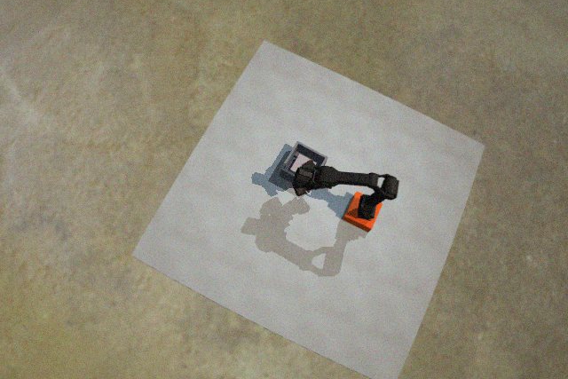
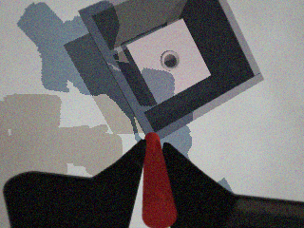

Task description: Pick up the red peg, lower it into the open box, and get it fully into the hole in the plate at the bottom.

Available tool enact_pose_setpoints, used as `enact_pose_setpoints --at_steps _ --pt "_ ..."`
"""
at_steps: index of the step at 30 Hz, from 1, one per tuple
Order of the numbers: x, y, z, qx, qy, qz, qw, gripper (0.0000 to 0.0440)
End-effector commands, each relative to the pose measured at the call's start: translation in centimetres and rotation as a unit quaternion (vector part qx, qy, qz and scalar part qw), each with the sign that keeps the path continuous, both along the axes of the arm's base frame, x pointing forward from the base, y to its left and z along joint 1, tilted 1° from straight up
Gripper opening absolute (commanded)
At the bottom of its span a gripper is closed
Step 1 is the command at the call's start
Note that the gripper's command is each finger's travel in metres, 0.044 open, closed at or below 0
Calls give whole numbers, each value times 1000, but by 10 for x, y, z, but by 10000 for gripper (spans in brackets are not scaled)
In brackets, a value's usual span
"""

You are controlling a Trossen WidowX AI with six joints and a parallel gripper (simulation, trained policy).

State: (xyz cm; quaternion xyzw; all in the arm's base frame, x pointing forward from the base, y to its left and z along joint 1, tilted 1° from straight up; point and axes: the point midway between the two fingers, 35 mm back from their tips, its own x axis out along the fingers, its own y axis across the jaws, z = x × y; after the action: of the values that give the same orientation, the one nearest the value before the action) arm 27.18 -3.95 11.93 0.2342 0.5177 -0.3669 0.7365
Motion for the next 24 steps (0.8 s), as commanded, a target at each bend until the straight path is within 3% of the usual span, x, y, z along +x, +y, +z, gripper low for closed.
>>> enact_pose_setpoints --at_steps 1,24 --pt "6 -11 -1 1 -4 -9 1000 0" --pt "41 -82 -23 16 -26 -75 997 5"
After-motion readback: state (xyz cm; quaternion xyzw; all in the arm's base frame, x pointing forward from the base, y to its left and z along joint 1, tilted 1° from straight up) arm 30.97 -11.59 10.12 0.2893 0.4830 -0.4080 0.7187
